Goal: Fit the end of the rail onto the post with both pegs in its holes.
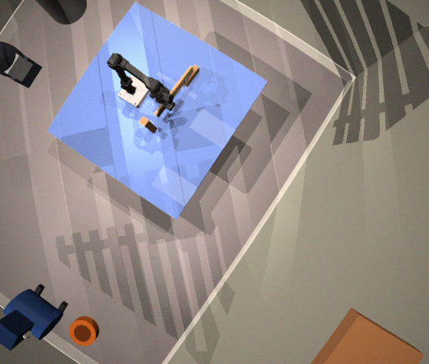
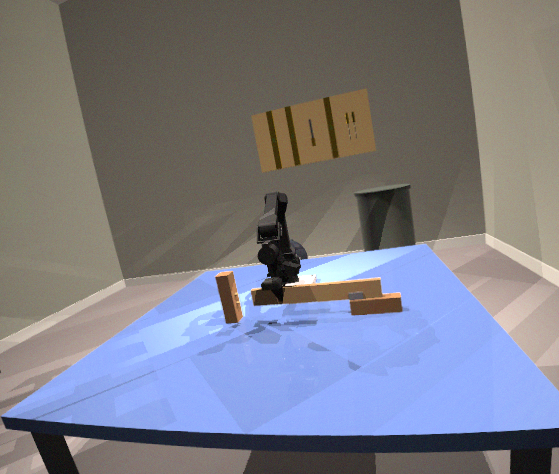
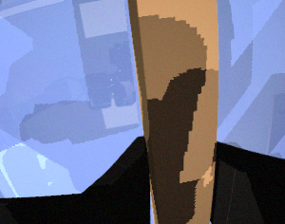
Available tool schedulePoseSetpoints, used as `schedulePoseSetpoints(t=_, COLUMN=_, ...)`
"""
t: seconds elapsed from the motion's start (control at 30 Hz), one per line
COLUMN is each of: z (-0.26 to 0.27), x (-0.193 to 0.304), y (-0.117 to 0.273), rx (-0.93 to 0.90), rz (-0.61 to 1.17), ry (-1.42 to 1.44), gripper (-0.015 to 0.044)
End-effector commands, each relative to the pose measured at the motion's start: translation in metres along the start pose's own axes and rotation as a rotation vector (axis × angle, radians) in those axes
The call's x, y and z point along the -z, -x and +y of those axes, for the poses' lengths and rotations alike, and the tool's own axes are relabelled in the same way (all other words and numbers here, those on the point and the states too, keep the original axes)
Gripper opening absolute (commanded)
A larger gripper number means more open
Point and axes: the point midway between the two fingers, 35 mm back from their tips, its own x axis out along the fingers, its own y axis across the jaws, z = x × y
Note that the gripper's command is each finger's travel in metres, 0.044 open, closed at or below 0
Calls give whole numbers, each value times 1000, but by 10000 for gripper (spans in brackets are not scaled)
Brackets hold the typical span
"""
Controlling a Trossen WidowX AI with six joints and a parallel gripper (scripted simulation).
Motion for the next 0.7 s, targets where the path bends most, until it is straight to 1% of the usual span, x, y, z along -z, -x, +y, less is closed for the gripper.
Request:
schedulePoseSetpoints(t=0.0, z=0, x=0, y=2, rx=-1, rz=-2, ry=-2, gripper=0)
schedulePoseSetpoints(t=0.67, z=-1, x=0, y=1, rx=-1, rz=-2, ry=-2, gripper=0)
